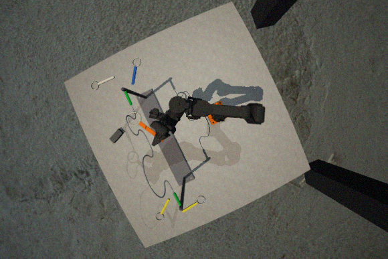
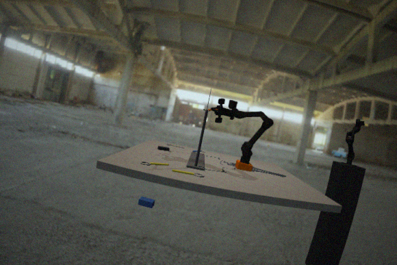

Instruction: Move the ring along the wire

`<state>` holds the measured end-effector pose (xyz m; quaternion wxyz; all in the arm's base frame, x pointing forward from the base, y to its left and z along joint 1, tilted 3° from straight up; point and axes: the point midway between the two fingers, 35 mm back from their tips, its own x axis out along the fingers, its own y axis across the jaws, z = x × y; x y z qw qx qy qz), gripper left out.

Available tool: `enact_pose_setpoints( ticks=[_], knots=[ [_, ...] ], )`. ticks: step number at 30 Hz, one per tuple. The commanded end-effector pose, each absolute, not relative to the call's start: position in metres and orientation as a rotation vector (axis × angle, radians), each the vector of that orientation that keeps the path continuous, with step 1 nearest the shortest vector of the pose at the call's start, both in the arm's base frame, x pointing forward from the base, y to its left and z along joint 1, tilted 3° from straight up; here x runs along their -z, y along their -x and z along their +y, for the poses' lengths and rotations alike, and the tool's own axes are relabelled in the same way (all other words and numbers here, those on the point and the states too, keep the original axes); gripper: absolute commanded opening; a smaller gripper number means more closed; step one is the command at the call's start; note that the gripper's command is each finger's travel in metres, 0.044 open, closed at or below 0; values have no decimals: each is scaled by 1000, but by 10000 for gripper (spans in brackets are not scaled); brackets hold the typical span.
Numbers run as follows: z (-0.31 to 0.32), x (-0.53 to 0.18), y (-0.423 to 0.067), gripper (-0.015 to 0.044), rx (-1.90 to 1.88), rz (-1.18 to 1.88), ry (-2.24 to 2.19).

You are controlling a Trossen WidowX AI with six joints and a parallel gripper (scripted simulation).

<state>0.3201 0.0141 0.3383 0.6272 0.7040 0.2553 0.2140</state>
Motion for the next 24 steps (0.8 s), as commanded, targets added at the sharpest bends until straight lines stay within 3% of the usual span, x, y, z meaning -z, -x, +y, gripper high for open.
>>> enact_pose_setpoints(
  ticks=[1, 24],
  knots=[
    [14, -349, -320, -150, -506, 578, -1645],
    [6, -379, -323, -150, -535, 572, -1828]
  ],
)
